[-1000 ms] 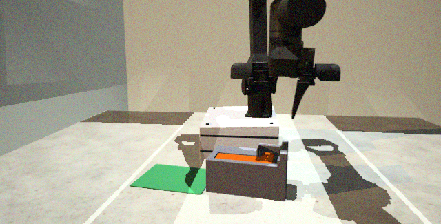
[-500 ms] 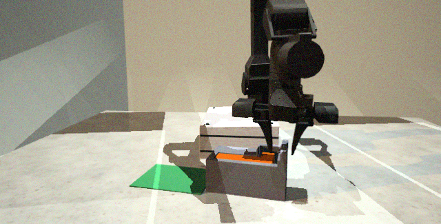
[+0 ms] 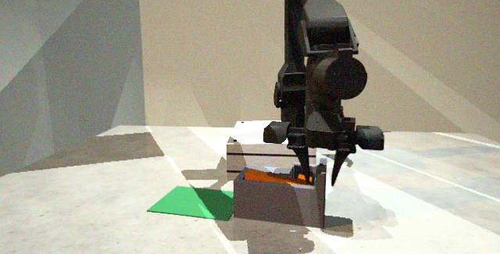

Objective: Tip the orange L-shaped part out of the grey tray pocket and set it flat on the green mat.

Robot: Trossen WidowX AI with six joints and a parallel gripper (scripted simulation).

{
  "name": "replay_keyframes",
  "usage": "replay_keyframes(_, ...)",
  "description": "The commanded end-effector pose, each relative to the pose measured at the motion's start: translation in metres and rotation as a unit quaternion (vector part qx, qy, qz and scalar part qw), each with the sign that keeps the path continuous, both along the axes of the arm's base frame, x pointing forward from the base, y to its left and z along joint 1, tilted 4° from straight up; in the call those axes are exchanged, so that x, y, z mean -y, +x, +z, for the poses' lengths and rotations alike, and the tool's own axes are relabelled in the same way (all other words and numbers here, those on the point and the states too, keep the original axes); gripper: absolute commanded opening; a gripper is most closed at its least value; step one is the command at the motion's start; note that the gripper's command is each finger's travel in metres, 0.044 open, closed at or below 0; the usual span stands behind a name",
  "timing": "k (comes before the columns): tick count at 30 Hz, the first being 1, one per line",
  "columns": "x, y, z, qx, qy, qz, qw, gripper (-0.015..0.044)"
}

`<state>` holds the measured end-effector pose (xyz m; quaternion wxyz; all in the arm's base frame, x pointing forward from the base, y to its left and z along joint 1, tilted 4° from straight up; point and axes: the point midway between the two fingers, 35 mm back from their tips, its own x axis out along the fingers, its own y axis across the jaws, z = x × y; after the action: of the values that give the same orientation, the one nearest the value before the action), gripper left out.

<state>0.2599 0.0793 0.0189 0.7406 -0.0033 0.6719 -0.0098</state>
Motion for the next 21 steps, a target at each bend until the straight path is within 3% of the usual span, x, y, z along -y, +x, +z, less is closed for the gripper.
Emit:
replay_keyframes(1, 0.001, -0.001, -0.009, -0.003, -0.002, 0.001, 1.0, 0.018)
replay_keyframes(21, 0.002, 0.0, -0.023, -0.003, -0.002, 0.001, 1.0, 0.018)
